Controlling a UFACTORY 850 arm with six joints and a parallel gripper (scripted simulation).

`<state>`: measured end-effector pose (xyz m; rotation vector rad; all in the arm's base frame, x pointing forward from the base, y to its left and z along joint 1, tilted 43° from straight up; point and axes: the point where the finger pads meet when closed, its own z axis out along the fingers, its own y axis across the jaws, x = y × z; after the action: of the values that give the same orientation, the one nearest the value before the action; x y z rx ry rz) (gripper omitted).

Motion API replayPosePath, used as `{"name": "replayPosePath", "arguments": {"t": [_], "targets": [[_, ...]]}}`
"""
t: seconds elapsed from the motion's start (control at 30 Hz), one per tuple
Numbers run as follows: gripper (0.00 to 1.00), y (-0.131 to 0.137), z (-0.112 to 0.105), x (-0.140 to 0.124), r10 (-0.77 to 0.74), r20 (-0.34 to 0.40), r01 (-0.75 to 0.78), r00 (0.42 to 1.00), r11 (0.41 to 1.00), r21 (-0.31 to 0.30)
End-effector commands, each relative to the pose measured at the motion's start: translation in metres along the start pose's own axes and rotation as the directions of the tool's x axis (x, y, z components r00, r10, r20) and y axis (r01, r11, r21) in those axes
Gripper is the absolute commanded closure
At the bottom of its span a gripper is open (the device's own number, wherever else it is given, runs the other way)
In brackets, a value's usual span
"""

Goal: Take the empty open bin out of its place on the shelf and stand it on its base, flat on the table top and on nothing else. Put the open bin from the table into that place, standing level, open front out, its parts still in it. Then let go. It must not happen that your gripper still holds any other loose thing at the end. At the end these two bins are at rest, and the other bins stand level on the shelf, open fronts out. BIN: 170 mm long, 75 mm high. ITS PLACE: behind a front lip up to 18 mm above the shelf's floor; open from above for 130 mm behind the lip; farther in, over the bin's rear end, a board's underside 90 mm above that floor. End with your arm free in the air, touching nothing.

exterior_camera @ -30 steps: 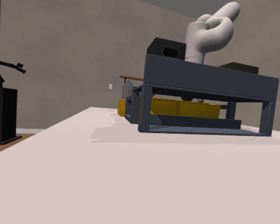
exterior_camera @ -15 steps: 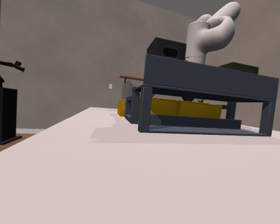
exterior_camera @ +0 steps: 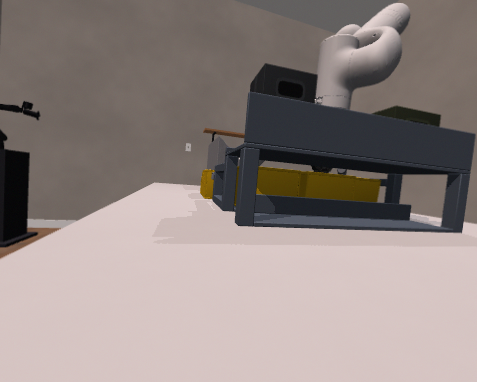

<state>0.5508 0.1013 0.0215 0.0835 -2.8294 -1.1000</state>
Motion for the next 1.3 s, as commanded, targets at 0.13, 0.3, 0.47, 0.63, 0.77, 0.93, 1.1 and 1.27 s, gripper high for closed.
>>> {"name": "replayPosePath", "arguments": {"t": [0.13,0.3,0.47,0.63,0.77,0.93,1.1,1.27], "targets": [[1.0,0.0,-0.0009,-0.0016,-0.001,0.002,0.001,1.0,1.0,0.0],[1.0,0.0,-0.0009,-0.0016,-0.001,0.002,0.001,1.0,1.0,0.0],[1.0,0.0,-0.0009,-0.0016,-0.001,0.002,0.001,1.0,1.0,0.0],[1.0,0.0,-0.0008,-0.0016,-0.001,0.003,0.001,1.0,1.0,0.0],[1.0,0.0001,-0.0001,-0.0014,-0.001,0.012,0.001,1.0,1.0,0.0],[1.0,0.0001,0.0007,-0.0011,-0.001,0.023,0.001,1.0,1.0,0.0],[1.0,0.0,0.0014,-0.0009,-0.001,0.032,0.001,0.999,1.0,0.0],[1.0,0.0,0.0014,-0.0009,-0.001,0.032,0.001,0.999,1.0,0.0]]}}
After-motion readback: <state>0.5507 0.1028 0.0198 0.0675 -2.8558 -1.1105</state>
